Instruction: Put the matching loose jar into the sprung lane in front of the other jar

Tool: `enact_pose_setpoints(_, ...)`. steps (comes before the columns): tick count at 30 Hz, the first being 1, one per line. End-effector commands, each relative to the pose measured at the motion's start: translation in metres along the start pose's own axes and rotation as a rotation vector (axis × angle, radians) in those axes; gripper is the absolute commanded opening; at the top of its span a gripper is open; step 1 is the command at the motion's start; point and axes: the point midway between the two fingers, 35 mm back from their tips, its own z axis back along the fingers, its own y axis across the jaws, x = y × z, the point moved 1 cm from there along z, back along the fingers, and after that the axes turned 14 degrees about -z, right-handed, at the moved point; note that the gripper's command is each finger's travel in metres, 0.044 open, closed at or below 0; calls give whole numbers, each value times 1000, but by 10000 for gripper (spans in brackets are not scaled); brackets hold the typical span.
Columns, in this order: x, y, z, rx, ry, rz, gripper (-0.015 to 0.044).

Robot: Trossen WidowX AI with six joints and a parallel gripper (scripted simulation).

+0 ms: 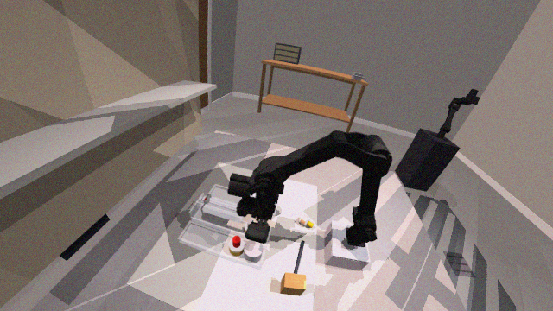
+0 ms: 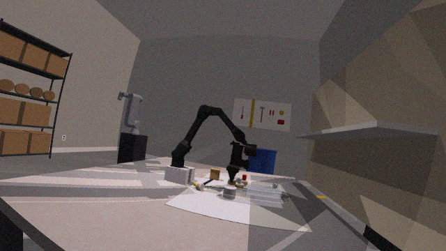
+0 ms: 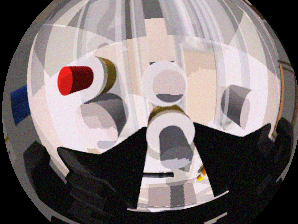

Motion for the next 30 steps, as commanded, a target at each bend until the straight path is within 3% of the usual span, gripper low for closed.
enact_pose_setpoints(1,8,3,3,10,-30,8,0)
enact_pose_setpoints(30,8,3,-6,10,-30,8,0)
